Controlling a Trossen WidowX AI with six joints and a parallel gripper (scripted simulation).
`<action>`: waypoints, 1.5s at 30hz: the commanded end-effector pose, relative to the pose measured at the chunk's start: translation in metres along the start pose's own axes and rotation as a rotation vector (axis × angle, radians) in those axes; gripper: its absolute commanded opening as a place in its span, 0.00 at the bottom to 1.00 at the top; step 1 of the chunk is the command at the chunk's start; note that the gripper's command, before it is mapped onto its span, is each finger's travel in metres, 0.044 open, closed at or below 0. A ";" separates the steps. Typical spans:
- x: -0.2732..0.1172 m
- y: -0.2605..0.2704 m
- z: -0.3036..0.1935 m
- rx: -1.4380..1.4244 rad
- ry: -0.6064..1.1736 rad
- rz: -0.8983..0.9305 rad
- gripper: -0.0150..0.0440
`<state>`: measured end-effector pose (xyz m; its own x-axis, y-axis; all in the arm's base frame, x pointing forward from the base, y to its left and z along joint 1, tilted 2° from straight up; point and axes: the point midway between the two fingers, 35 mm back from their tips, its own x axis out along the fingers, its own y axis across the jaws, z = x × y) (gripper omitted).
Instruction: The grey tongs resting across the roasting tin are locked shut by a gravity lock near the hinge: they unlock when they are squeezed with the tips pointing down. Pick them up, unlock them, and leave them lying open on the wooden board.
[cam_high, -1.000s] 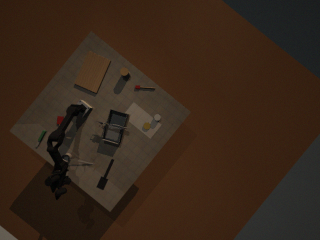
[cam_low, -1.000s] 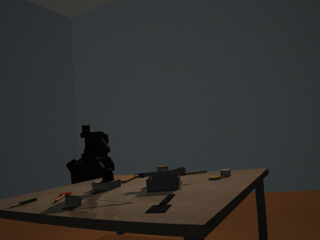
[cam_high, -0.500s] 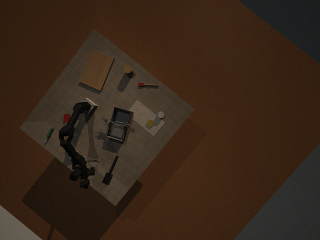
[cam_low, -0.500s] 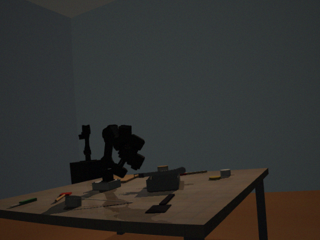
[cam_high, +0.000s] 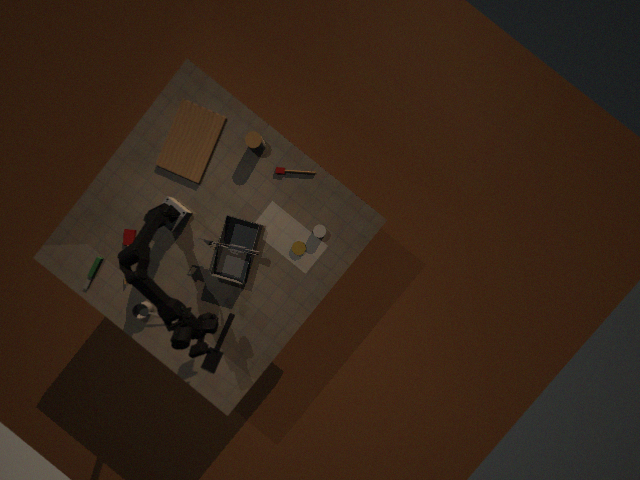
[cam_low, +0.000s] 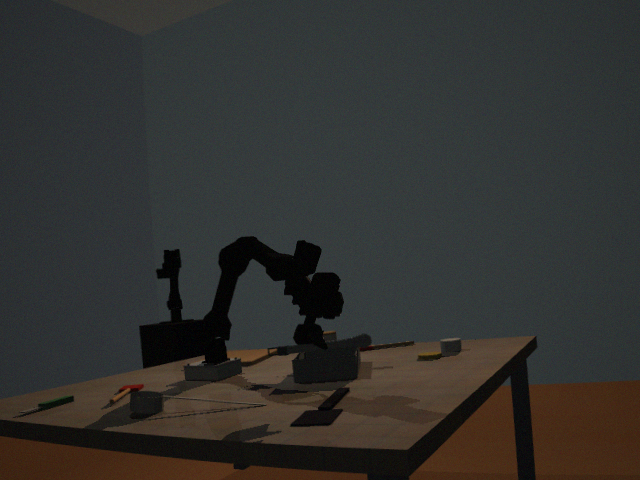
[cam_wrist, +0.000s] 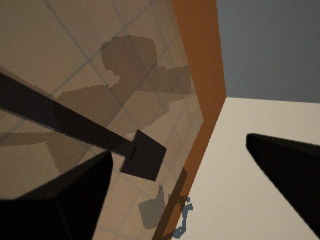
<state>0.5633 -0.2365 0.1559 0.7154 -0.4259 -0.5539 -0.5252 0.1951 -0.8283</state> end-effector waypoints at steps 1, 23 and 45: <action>-0.019 0.018 0.040 0.087 -0.065 0.088 1.00; -0.186 0.154 0.196 0.481 -0.071 0.696 1.00; -0.270 0.228 0.214 0.527 0.169 0.940 1.00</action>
<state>0.3478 0.1138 0.0984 0.0381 -0.0170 -0.9991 -0.5320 0.8461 -0.0347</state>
